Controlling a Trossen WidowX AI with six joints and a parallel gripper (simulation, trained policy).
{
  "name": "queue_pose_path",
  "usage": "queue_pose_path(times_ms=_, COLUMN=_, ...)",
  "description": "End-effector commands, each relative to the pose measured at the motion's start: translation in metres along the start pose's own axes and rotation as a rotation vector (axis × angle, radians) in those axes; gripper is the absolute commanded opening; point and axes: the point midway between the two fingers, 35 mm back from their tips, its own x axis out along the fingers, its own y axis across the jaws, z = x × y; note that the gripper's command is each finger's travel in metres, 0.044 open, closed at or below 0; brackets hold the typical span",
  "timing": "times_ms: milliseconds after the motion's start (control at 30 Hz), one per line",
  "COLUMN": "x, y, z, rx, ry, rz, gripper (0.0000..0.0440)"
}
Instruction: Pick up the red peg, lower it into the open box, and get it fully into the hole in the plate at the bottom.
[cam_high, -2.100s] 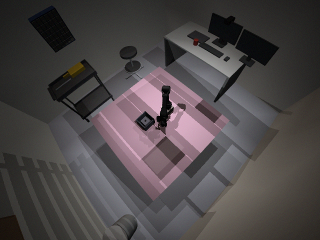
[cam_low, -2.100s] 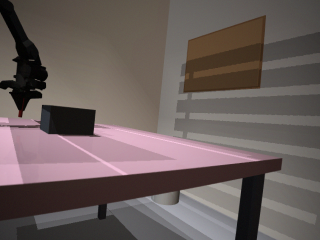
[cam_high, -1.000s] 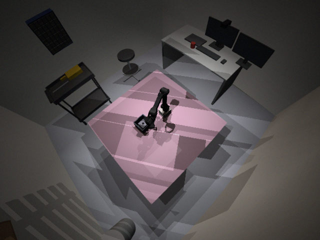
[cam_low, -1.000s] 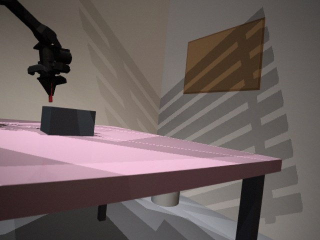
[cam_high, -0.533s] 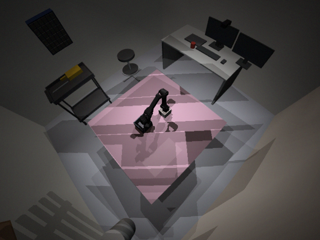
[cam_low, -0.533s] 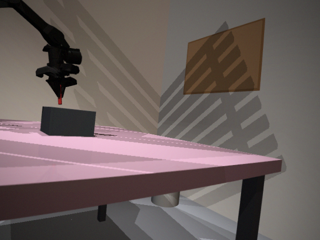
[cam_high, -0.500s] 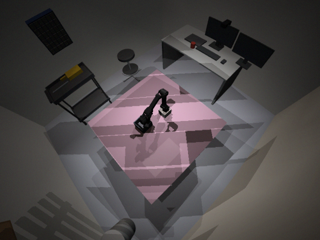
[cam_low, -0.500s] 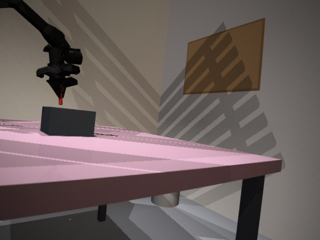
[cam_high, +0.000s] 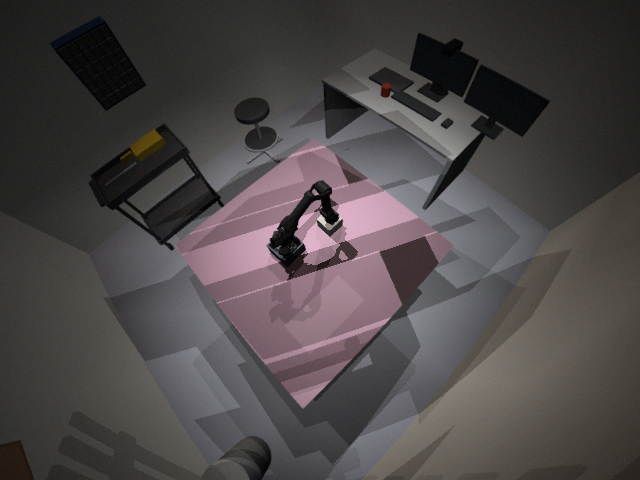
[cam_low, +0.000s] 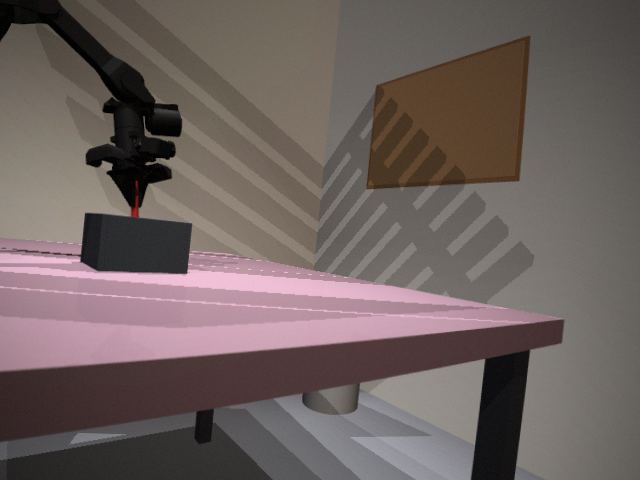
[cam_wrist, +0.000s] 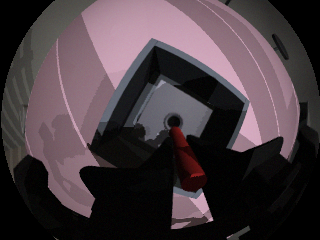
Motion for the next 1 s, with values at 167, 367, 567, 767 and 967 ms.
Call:
queue_pose_path(times_ms=167, x=0.023, y=0.002, z=0.005, rx=0.003, ry=0.033, rz=-0.013, gripper=0.0005)
queue_pose_path(times_ms=367, x=0.039, y=-0.001, z=0.005, rx=-0.024, ry=0.057, rz=-0.038, gripper=0.0119)
queue_pose_path(times_ms=567, x=0.046, y=0.003, z=0.013, rx=-0.060, ry=0.063, rz=-0.059, gripper=0.0183)
queue_pose_path(times_ms=767, x=0.047, y=0.010, z=0.029, rx=-0.091, ry=0.048, rz=-0.059, gripper=0.0316)
queue_pose_path(times_ms=967, x=0.046, y=0.017, z=0.048, rx=-0.106, ry=0.021, rz=-0.055, gripper=0.0440)
